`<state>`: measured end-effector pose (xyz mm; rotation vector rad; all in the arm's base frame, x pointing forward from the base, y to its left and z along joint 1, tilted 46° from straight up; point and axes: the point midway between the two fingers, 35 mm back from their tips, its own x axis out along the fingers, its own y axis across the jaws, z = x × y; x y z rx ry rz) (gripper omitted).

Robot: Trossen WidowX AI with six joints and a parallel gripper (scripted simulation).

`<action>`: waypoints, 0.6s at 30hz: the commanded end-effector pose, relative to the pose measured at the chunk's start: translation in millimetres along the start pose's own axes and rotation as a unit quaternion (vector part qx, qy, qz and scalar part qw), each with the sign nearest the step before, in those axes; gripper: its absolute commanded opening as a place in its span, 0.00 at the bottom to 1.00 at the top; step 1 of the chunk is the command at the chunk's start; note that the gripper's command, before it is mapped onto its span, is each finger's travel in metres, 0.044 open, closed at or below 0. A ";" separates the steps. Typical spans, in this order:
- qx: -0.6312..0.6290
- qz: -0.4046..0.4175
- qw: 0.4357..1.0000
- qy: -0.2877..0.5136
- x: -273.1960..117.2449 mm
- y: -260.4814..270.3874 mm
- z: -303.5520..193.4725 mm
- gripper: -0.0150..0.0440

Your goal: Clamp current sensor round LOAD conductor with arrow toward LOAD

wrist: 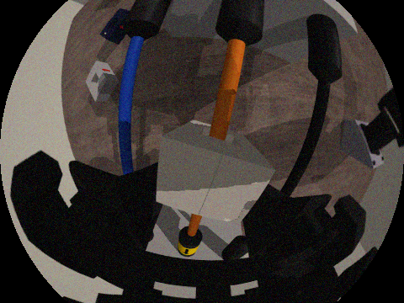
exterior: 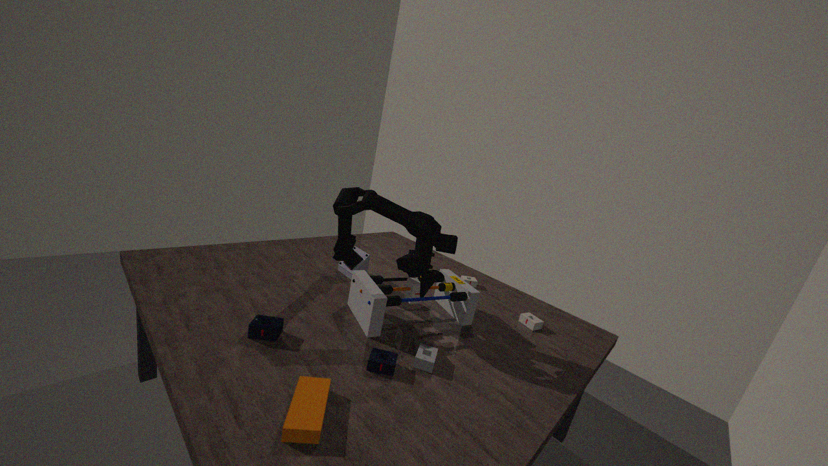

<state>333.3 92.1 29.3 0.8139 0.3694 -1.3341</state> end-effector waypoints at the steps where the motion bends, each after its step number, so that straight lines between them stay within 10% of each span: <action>1: 0.004 -0.006 1.000 0.002 -0.6 0.9 -1.3 0.25; 7: 0.003 -0.004 1.000 0.002 4.3 0.1 -1.0 0.25; 18: 0.000 -0.004 1.000 0.000 0.7 -0.1 -0.2 0.71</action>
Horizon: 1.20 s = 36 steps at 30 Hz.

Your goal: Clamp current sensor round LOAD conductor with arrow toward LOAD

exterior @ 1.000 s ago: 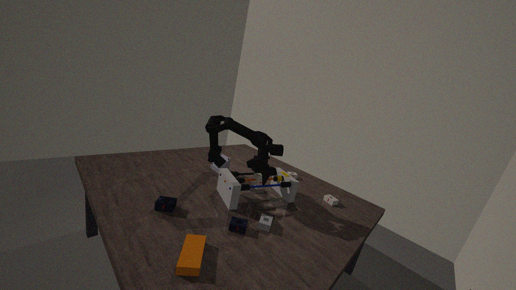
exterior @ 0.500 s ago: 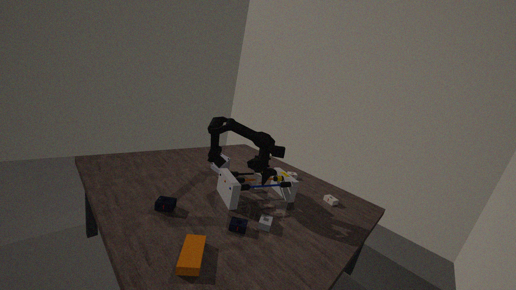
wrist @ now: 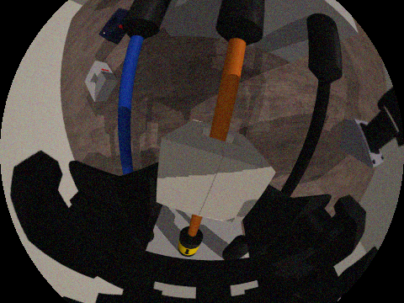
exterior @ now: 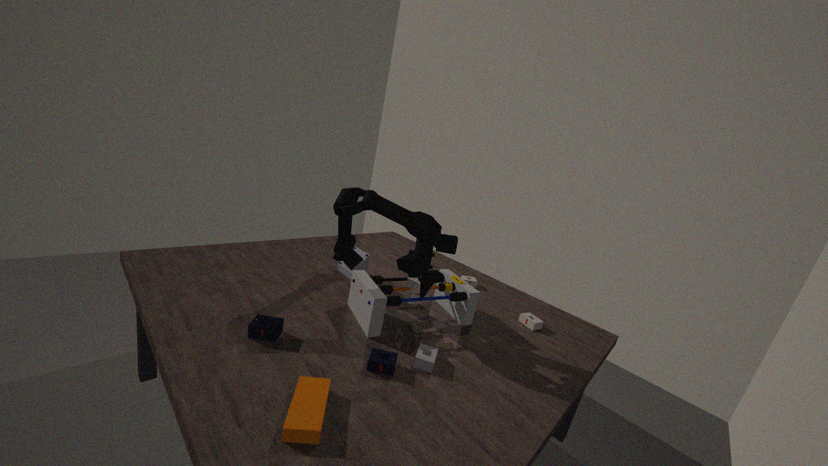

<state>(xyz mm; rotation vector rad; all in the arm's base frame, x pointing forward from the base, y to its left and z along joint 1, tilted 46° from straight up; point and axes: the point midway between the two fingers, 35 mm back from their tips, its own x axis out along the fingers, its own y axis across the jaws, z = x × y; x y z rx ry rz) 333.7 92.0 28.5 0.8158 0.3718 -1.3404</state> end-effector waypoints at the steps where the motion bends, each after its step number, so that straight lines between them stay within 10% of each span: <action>1: -0.001 0.000 1.000 -0.001 -0.1 -0.3 0.3 0.71; 32: -0.001 0.000 1.000 -0.001 -0.1 -0.3 0.3 0.71; 36: -0.001 0.000 1.000 -0.001 -0.1 -0.3 0.3 0.89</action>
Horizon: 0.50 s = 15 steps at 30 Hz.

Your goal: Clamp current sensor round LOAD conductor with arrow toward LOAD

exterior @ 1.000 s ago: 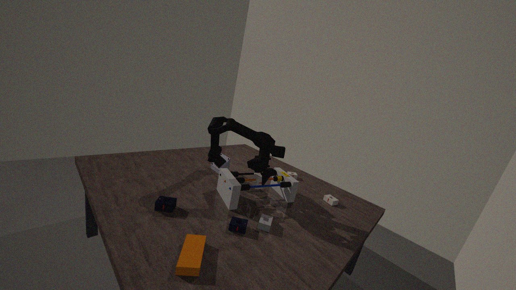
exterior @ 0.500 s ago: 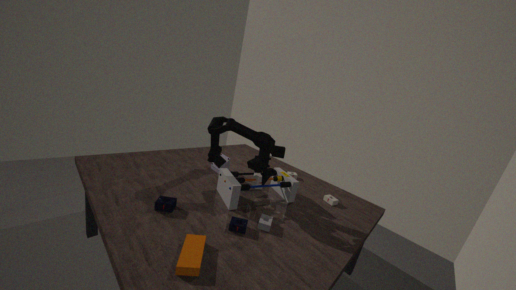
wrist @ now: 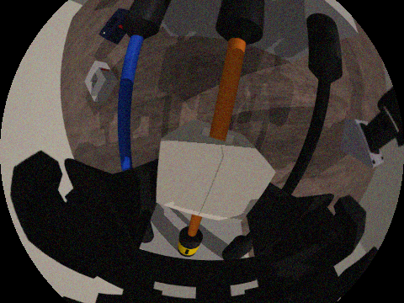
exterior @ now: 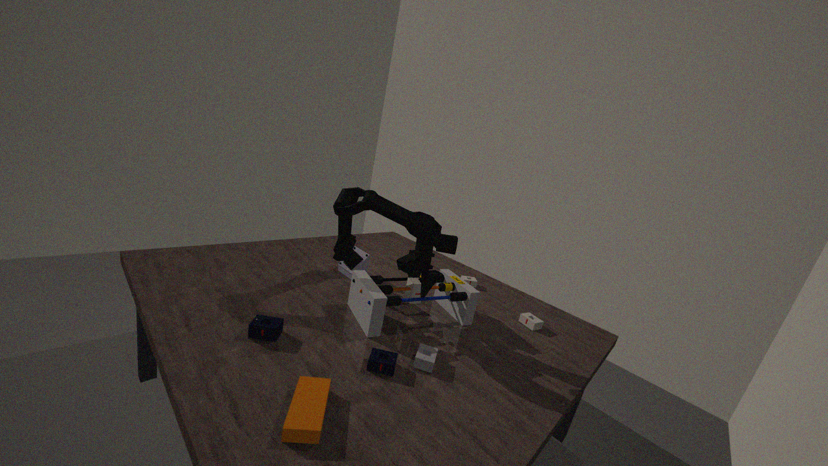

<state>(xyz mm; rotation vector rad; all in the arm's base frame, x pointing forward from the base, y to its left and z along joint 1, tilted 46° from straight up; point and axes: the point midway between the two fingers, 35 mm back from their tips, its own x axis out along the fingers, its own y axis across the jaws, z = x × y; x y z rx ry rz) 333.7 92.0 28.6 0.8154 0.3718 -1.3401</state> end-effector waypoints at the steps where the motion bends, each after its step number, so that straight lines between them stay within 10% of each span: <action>1: -0.001 -0.001 1.000 -0.001 0.0 -0.3 0.3 0.93; 15: 0.000 0.026 1.000 0.000 -43.7 -4.1 -2.0 1.00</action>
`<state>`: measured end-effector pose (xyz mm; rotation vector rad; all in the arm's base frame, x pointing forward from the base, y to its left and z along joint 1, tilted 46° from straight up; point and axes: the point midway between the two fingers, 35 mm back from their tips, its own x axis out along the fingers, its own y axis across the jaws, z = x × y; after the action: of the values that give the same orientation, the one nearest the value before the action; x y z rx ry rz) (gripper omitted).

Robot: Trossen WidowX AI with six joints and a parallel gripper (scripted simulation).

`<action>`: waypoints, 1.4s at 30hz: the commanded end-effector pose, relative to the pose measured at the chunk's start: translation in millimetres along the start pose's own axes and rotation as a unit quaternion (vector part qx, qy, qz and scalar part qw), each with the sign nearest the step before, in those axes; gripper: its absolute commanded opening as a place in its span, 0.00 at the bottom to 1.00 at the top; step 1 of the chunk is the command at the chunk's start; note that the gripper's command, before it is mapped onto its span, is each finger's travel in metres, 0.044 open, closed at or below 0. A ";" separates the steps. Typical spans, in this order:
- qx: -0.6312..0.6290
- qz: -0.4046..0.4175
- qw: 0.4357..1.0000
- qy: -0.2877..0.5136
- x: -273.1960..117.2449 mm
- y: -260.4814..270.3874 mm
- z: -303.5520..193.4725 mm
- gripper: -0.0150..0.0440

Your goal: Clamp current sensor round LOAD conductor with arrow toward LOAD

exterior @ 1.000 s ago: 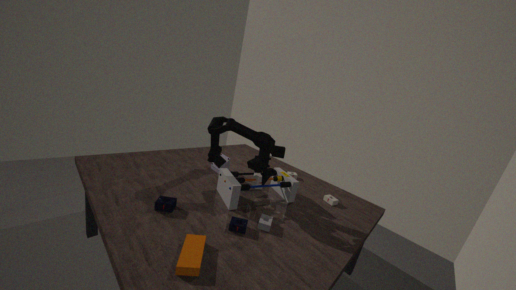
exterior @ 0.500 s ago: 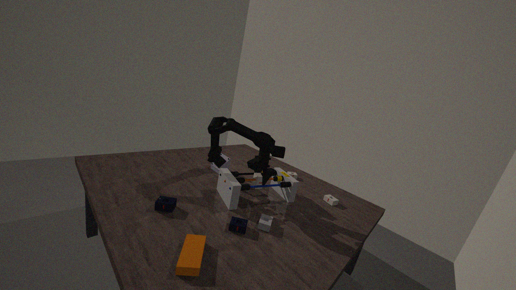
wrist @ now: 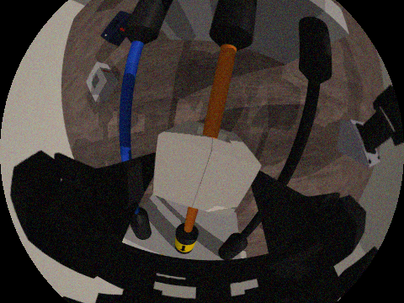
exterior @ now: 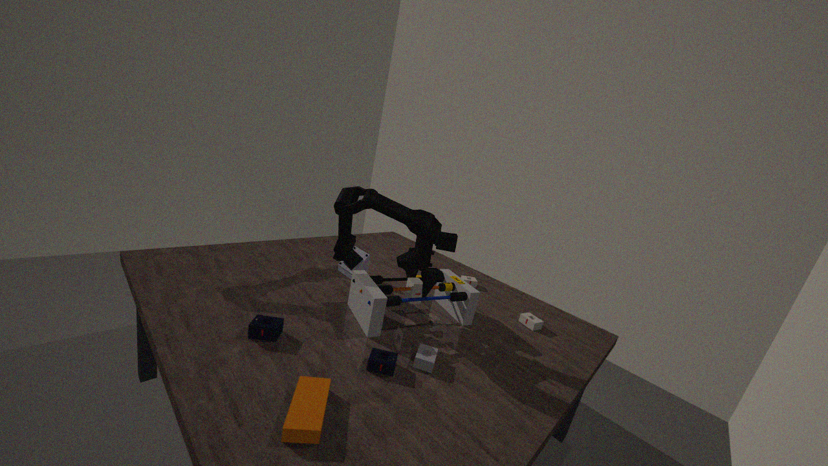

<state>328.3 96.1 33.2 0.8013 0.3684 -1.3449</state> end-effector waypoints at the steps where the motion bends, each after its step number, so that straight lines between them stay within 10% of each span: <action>1: 0.005 0.039 0.999 0.006 -54.9 -3.3 -2.7 1.00; 42: 0.007 0.069 0.998 0.008 -97.9 -12.5 0.8 1.00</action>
<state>293.9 165.5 93.5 0.8306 0.3176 -1.2171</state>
